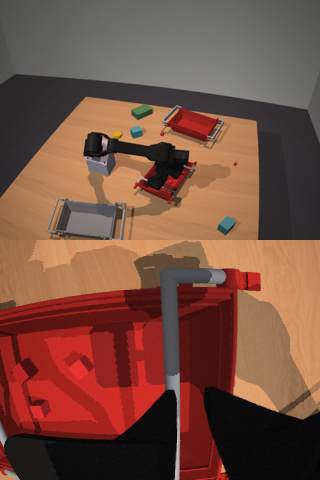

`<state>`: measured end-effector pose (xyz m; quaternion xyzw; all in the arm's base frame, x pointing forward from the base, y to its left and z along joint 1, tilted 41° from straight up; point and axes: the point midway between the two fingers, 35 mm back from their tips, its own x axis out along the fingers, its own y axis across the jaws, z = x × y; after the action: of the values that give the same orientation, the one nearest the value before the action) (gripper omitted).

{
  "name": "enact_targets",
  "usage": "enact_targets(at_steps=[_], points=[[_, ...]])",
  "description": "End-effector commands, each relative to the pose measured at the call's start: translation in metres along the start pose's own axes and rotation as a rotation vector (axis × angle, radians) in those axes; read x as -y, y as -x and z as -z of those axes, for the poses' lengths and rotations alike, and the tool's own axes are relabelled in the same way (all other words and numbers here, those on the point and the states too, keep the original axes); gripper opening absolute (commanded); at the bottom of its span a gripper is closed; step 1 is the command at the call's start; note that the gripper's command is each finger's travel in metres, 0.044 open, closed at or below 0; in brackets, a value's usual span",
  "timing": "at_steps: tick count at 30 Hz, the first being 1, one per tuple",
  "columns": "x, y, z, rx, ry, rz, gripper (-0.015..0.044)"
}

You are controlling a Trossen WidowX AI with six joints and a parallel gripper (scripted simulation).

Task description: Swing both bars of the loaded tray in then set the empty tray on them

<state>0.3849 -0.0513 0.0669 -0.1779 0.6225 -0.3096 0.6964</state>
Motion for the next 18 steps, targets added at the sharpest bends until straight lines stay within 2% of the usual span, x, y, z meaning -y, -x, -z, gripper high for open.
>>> enact_targets(at_steps=[1, 18], points=[[-0.0007, -0.0008, 0.0001, -0.001, 0.003, 0.000, 0.0010], [0.0000, 0.0000, 0.0000, 0.000, 0.000, 0.000, 0.0000]])
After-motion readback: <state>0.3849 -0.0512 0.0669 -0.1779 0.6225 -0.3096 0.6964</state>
